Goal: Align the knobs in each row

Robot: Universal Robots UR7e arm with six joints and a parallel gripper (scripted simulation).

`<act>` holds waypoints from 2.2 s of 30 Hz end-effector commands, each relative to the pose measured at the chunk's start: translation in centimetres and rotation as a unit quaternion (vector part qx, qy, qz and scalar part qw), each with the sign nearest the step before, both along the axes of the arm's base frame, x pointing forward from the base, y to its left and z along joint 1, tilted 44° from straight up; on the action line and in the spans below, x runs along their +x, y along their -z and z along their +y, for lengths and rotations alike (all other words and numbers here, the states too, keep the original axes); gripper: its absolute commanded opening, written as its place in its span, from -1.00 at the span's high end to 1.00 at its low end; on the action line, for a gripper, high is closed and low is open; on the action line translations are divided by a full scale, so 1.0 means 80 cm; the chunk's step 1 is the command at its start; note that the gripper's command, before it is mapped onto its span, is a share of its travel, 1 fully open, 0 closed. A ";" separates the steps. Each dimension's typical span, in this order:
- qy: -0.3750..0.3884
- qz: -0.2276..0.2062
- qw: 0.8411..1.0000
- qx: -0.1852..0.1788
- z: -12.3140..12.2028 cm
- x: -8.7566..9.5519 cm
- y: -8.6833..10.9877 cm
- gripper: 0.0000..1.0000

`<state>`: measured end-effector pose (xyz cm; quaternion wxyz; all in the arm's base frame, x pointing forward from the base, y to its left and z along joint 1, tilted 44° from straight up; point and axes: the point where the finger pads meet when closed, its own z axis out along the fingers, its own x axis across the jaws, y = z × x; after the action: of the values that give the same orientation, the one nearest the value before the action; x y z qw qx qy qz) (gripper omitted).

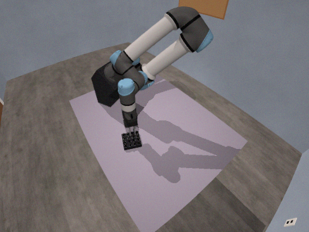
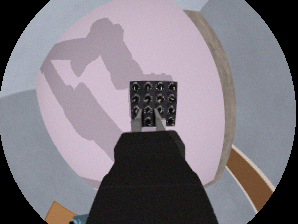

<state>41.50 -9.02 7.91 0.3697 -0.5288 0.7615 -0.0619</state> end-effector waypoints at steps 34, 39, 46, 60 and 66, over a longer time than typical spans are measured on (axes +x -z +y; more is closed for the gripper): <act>0.018 0.008 1.000 0.018 -0.007 -0.011 -0.013 0.07; 0.033 0.015 0.999 0.031 -0.008 -0.011 -0.014 0.07; 0.092 0.039 0.992 0.082 -0.012 -0.011 -0.015 0.07; 0.243 0.102 0.940 0.215 -0.019 -0.013 -0.019 0.07; 0.315 0.132 0.898 0.277 -0.021 -0.016 -0.021 0.07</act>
<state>40.33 -10.60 9.46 0.3685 -0.1956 0.9042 0.0915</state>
